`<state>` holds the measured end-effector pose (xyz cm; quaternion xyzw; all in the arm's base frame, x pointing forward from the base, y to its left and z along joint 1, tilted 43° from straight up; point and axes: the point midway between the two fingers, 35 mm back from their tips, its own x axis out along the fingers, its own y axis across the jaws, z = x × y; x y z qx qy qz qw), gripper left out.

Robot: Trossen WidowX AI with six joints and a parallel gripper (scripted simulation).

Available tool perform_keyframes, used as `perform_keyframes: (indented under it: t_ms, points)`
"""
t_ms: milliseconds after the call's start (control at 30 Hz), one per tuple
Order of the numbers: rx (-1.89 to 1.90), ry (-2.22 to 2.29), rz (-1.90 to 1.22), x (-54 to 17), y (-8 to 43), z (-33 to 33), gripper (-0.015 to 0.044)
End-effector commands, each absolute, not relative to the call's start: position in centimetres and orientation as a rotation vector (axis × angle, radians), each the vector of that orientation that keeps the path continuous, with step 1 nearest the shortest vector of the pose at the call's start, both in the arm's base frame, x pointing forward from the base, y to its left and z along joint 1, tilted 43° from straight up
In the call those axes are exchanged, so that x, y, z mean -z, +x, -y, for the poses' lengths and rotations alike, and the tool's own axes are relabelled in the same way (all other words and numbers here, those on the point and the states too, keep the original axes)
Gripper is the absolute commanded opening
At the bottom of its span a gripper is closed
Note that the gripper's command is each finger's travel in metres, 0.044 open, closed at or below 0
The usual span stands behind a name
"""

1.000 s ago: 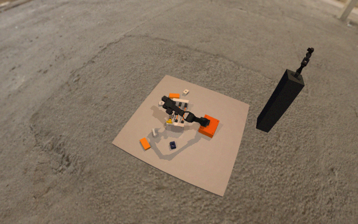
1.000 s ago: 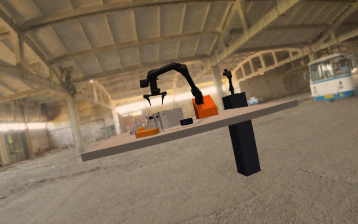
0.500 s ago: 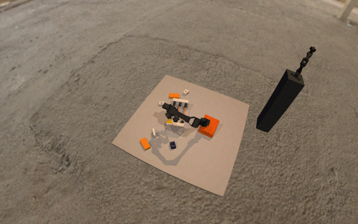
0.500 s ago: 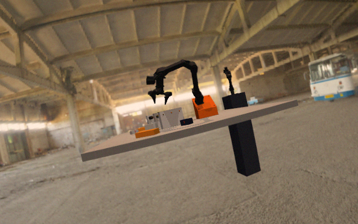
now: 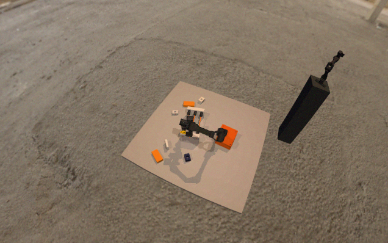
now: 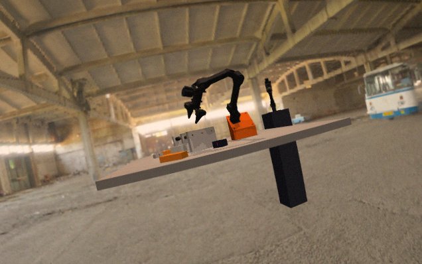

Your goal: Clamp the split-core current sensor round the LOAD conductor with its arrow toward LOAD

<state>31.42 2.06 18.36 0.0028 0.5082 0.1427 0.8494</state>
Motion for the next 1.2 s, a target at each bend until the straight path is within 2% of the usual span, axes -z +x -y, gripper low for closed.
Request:
perform_keyframes:
  t_ms: [0,333,1167]
  points:
    - [0.156,0.590,-0.888,-18.4,27.9,-3.0,0.0440]
    - [0.322,0.975,-0.746,-18.6,26.7,-3.2,0.0440]
    - [0.285,0.904,-0.777,-18.9,27.0,-3.3,0.0440]
